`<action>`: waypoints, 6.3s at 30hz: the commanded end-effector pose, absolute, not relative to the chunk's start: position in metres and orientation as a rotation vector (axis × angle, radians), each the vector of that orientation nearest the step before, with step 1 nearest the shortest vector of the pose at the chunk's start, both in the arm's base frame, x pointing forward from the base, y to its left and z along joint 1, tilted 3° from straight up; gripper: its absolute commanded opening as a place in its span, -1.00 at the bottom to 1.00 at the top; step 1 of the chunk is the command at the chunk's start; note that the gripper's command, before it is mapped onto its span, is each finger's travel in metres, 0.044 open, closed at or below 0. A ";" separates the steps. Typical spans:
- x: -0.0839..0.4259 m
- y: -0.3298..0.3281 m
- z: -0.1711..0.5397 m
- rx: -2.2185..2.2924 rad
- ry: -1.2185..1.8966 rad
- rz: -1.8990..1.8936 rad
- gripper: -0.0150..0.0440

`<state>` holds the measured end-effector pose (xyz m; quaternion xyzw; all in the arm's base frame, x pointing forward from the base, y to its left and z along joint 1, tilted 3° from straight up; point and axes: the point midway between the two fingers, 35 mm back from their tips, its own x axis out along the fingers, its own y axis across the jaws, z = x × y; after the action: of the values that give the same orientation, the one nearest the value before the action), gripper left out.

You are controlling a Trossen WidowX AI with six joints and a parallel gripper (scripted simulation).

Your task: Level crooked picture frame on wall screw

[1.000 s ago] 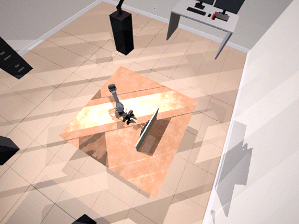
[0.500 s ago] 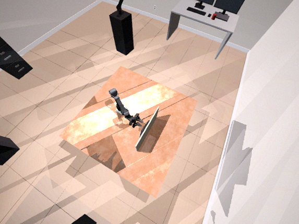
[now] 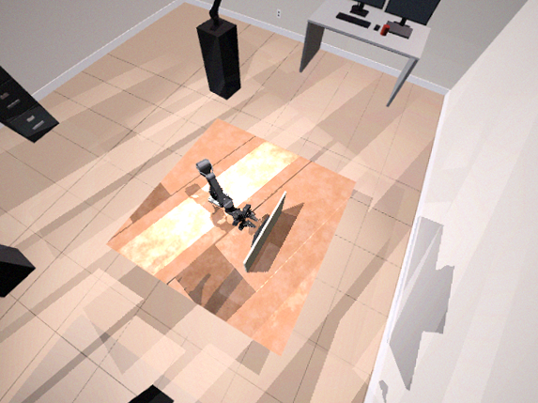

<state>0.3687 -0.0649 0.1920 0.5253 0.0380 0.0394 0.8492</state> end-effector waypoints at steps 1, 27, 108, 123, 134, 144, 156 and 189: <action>0.374 -0.066 0.191 1.112 0.080 0.078 0.39; 0.407 -0.062 0.190 1.112 0.078 0.079 0.39; 0.407 -0.058 0.197 1.113 0.078 0.079 -0.49; 0.407 -0.056 0.201 1.113 0.078 0.079 -0.49; 0.407 -0.055 0.203 1.113 0.078 0.079 -0.49; 0.407 -0.055 0.204 1.113 0.078 0.079 -0.49; 0.407 -0.054 0.205 1.113 0.078 0.079 -0.49; 0.407 -0.056 0.202 1.113 0.078 0.079 -0.49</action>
<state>0.4065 -0.0556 0.1990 0.5280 0.0416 0.0342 0.8475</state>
